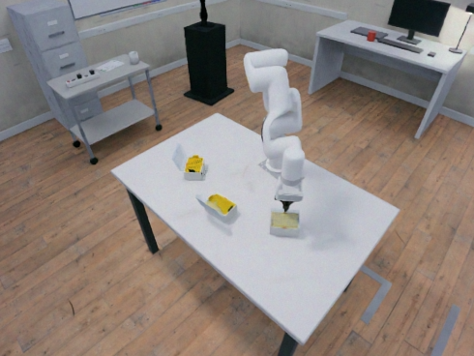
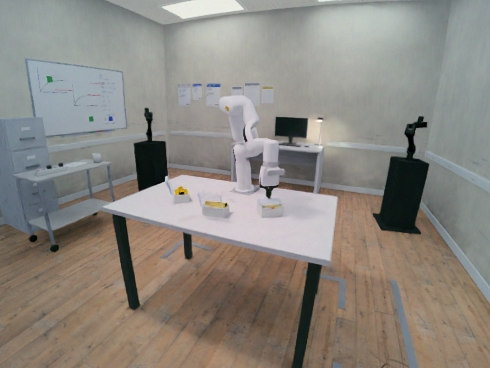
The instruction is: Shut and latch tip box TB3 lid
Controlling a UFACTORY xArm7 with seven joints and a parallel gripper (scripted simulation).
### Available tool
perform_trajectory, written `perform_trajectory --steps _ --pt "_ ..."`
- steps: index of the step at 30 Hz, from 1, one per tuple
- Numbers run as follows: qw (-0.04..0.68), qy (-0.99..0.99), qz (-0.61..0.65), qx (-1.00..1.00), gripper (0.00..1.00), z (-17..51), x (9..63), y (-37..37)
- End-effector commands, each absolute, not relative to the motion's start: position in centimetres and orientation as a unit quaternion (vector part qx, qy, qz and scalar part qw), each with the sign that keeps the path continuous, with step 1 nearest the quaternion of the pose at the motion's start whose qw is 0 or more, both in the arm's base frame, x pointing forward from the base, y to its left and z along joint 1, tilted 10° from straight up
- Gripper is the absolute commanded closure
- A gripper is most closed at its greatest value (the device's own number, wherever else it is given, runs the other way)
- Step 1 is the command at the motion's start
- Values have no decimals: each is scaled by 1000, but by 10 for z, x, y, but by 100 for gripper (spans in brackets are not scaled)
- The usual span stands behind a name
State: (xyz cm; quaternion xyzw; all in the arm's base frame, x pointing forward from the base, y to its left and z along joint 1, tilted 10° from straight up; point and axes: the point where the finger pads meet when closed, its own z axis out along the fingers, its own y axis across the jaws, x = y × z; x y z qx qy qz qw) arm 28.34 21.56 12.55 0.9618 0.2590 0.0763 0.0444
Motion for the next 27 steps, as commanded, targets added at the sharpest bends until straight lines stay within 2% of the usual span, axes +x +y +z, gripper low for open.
perform_trajectory --steps 1,27 --pt "43 259 78 962 100 127 284 217" --pt "43 259 78 962 100 120 286 216"
